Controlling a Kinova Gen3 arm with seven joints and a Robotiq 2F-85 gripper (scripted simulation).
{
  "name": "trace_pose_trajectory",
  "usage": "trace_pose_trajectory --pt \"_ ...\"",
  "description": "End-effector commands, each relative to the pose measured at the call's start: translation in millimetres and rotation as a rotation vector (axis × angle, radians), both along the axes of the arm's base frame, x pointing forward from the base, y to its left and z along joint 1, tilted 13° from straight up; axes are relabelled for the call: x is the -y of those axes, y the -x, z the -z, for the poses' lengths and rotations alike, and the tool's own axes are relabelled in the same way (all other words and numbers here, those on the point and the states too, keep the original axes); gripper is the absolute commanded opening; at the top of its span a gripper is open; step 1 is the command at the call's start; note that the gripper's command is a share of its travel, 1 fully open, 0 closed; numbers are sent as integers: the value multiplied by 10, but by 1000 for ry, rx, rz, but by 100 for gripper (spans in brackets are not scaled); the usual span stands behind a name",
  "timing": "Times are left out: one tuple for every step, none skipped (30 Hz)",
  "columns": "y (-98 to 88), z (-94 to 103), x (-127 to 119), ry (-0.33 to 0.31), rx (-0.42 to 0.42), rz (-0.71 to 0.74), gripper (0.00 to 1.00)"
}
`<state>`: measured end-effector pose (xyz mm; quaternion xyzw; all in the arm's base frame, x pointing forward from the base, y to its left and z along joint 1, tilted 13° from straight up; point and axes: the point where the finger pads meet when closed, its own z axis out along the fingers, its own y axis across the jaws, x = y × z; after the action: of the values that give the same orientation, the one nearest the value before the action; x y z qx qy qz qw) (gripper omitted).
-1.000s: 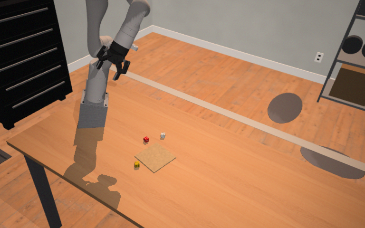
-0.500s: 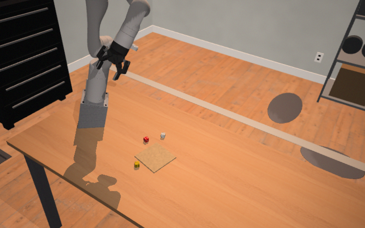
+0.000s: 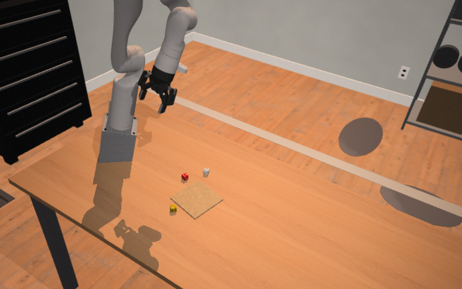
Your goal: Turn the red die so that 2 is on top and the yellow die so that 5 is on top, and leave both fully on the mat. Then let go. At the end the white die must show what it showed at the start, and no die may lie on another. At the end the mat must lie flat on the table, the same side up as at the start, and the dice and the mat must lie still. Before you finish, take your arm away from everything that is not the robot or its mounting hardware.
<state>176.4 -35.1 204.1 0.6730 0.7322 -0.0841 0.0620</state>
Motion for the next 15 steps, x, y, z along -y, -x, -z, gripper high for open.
trace_pose_trajectory --pt "-25 97 10 -20 -43 28 100" --pt "-124 154 -16 -54 -41 55 100" --pt "-231 214 -34 -88 -37 85 100" --pt "-345 278 -44 -122 -31 118 100" --pt "-463 345 -42 -155 -23 153 100" --pt "-586 416 -29 -188 -14 189 100" --pt "-710 490 -3 -219 -3 228 100" --pt "-833 567 36 -247 9 268 100" --pt "-953 646 87 -274 22 308 100" --pt "-1069 728 150 -298 36 349 100" --pt "-1177 811 223 -319 50 390 100" --pt "-1277 894 305 -337 65 430 100" --pt "-1367 977 392 -353 80 469 100" --pt "-1367 977 392 -353 80 469 100" --pt "-1446 1059 483 -366 94 506 100"
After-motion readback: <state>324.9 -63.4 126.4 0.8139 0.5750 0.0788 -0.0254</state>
